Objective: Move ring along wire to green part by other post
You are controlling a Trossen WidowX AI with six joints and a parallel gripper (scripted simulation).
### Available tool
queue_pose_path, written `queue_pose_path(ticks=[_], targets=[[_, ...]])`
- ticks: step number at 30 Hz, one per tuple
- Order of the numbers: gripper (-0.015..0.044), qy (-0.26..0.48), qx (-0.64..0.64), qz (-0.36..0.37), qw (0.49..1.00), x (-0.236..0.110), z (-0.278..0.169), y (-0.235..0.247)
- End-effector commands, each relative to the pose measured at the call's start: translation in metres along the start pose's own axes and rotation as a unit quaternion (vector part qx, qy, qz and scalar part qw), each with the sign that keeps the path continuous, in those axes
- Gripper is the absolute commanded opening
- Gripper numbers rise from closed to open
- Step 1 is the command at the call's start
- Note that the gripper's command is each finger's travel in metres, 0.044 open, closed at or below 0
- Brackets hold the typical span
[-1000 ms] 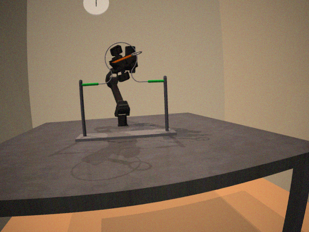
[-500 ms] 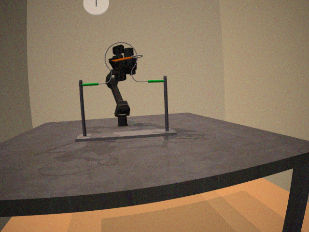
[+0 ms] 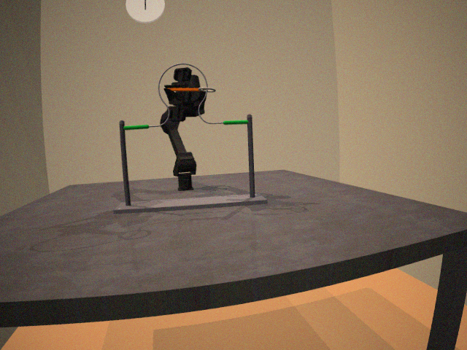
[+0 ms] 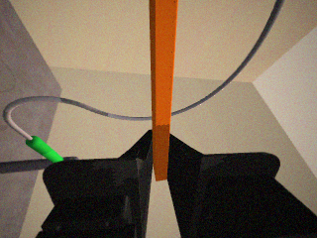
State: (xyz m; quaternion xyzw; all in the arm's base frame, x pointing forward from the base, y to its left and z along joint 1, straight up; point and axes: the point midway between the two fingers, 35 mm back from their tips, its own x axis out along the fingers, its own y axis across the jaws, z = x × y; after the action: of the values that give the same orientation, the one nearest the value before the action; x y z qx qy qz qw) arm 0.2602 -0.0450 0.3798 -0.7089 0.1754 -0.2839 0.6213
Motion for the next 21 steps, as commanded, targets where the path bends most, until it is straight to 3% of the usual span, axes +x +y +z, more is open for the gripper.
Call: queue_pose_path(ticks=[1, 21], targets=[[-0.015, -0.003, -0.018, -0.013, 1.0, 0.0001, 0.0, -0.0023], [-0.015, -0.016, -0.124, -0.083, 0.989, 0.0004, 0.0014, -0.0118]])
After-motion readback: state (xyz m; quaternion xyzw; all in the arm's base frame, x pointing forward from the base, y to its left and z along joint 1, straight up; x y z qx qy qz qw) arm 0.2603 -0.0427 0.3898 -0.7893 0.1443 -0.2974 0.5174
